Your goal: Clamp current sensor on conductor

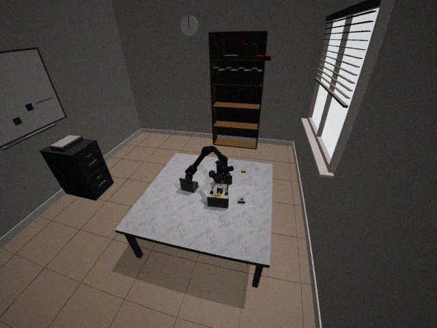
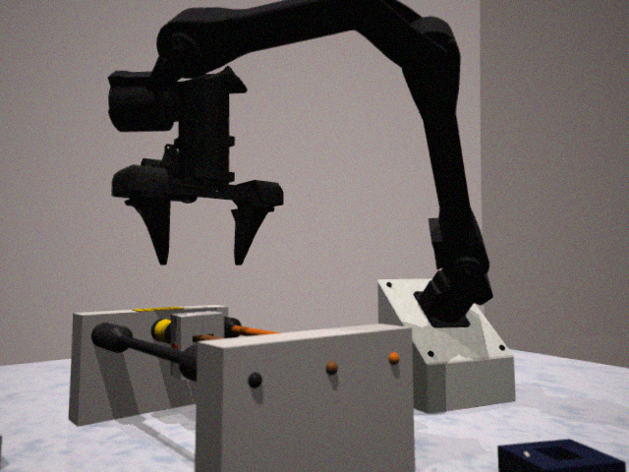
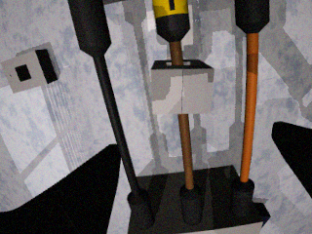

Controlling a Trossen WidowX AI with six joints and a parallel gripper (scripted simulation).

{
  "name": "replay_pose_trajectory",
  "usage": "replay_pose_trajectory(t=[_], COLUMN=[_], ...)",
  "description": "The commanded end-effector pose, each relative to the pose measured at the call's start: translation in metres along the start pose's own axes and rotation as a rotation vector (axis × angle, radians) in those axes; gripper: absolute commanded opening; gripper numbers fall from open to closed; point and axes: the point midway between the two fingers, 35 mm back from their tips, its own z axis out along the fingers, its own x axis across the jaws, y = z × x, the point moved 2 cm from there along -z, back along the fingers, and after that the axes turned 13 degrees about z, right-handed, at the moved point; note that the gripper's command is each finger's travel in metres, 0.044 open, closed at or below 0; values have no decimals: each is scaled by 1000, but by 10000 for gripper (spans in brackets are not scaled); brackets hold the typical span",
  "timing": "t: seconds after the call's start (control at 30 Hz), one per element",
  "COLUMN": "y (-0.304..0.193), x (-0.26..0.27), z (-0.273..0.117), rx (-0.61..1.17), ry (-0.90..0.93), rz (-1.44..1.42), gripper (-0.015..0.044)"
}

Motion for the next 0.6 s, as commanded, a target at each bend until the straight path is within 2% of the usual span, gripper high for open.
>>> replay_pose_trajectory(t=[0.0,0.57], y=[1,1], x=[-1,-1], z=[0,0], rx=[-4,-4], ry=[-4,-4], rz=[-3,-3], gripper=[440,440])
